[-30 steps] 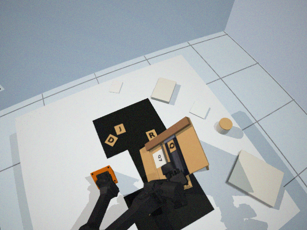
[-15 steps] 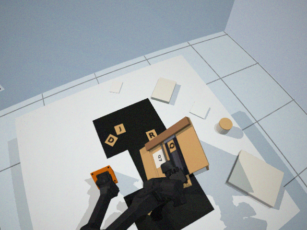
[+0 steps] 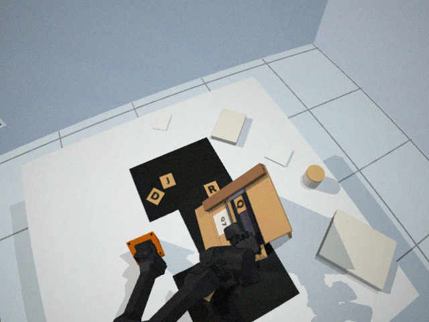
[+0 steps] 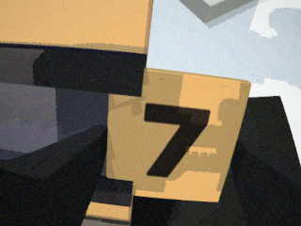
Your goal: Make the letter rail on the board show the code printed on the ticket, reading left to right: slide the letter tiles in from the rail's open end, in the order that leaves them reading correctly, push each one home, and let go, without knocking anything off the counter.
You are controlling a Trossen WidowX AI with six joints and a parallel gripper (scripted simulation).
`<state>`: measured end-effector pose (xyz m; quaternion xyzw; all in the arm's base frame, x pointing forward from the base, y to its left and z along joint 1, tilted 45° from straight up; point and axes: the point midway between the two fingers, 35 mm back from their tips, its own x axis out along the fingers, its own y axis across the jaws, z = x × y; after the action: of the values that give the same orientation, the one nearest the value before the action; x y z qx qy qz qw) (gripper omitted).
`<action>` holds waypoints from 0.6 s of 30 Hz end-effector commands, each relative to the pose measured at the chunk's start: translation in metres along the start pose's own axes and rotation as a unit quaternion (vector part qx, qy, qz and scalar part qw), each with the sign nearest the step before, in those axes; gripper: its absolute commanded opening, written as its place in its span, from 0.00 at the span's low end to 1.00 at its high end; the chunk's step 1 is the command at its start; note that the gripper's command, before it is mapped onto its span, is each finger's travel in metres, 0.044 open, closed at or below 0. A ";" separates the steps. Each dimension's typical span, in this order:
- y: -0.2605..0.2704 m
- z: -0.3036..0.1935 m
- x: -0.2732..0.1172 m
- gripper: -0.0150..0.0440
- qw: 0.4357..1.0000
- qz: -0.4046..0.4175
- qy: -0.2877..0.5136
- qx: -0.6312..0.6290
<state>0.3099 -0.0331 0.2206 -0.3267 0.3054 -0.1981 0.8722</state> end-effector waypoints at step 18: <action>0.010 -0.001 0.001 0.25 1.000 -0.003 0.002 0.001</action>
<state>0.3114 -0.0269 0.2143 -0.3265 0.3054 -0.1981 0.8723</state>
